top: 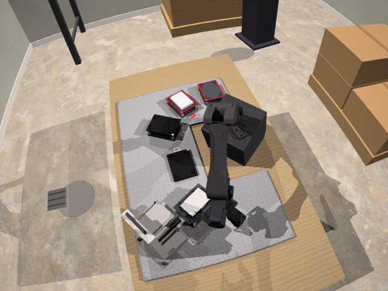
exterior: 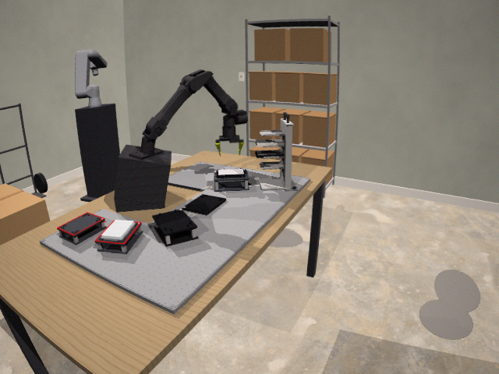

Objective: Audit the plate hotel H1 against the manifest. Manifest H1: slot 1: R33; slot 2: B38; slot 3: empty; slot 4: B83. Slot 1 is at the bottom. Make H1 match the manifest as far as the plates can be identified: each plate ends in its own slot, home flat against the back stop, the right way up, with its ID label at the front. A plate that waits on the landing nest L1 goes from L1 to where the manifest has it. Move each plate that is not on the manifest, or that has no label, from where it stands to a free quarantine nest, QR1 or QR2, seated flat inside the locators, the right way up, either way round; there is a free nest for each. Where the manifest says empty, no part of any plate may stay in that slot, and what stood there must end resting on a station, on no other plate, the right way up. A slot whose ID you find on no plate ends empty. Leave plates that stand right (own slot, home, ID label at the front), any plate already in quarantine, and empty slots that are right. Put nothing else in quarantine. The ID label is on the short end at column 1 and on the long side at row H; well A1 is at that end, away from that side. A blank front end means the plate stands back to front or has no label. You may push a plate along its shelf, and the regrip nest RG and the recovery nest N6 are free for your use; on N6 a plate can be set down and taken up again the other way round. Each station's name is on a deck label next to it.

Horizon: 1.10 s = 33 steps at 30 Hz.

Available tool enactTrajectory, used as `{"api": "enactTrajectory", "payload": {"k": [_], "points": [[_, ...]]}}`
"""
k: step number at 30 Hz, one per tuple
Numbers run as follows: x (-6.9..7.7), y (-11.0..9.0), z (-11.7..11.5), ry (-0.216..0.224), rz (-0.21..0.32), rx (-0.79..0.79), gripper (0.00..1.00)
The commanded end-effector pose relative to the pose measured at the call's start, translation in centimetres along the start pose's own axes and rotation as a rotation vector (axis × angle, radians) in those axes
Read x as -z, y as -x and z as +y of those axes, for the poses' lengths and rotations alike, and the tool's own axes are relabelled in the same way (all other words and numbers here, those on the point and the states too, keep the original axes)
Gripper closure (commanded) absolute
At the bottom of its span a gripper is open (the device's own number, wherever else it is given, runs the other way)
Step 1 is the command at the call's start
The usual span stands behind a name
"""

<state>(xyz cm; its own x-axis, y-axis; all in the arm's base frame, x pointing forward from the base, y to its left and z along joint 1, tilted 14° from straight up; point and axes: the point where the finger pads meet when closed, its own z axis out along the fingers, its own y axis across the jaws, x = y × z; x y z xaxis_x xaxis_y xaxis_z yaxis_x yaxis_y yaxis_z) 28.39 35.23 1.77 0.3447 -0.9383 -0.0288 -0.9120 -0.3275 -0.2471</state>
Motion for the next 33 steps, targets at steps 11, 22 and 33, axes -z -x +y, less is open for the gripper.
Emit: {"api": "enactTrajectory", "payload": {"k": [11,22,33], "points": [[3.7,1.3,-0.6,-0.023,-0.032,0.007,0.00],[5.8,1.2,-0.6,-0.024,-0.030,0.006,0.00],[8.8,1.0,-0.5,-0.026,-0.028,0.006,0.00]]}}
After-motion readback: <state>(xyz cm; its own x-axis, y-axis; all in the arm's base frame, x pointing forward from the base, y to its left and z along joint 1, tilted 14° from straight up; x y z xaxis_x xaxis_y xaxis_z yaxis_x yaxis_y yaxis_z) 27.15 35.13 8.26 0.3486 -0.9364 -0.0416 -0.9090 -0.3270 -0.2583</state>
